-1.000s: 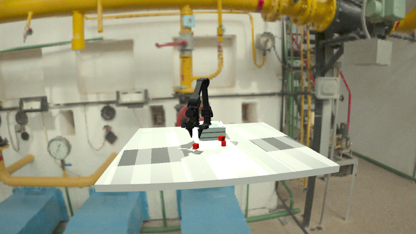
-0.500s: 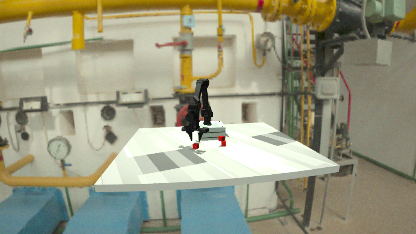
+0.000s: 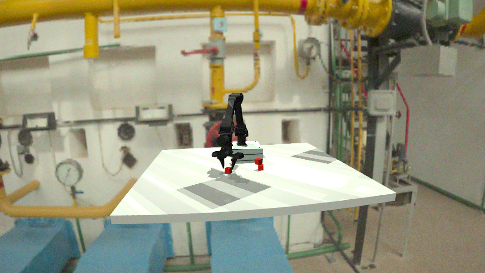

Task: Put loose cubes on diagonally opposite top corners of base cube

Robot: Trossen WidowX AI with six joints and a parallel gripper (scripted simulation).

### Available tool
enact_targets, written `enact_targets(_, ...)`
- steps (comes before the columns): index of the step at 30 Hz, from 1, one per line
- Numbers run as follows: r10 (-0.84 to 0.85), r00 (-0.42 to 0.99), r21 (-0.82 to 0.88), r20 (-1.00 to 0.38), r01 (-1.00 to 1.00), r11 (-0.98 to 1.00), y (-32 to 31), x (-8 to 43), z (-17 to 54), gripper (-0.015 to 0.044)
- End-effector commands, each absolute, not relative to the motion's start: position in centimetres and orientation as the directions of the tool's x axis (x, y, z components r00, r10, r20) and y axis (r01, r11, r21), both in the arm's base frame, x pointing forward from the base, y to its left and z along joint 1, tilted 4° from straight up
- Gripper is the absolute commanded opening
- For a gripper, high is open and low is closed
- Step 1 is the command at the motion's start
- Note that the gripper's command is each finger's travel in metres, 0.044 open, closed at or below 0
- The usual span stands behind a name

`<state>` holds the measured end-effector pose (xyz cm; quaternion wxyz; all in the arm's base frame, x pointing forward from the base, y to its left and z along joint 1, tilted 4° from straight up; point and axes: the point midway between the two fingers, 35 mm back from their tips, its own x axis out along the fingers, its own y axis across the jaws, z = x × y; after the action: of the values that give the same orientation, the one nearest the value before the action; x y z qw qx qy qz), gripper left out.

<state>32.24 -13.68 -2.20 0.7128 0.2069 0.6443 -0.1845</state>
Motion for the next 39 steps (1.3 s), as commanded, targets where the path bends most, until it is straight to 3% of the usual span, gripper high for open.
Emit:
enact_targets(1,0.014,0.088,0.059,-0.996,0.533,0.844,-13.5,32.0,-3.2,0.0265)
enact_targets(3,0.014,0.088,0.059,-0.996,0.533,0.844,-13.5,32.0,-3.3,0.0265)
enact_targets(9,0.014,0.088,0.059,-0.996,0.533,0.844,-13.5,32.0,-3.3,0.0108)
enact_targets(39,0.002,0.096,0.052,-0.995,0.519,0.853,-13.8,32.1,2.5,0.0105)
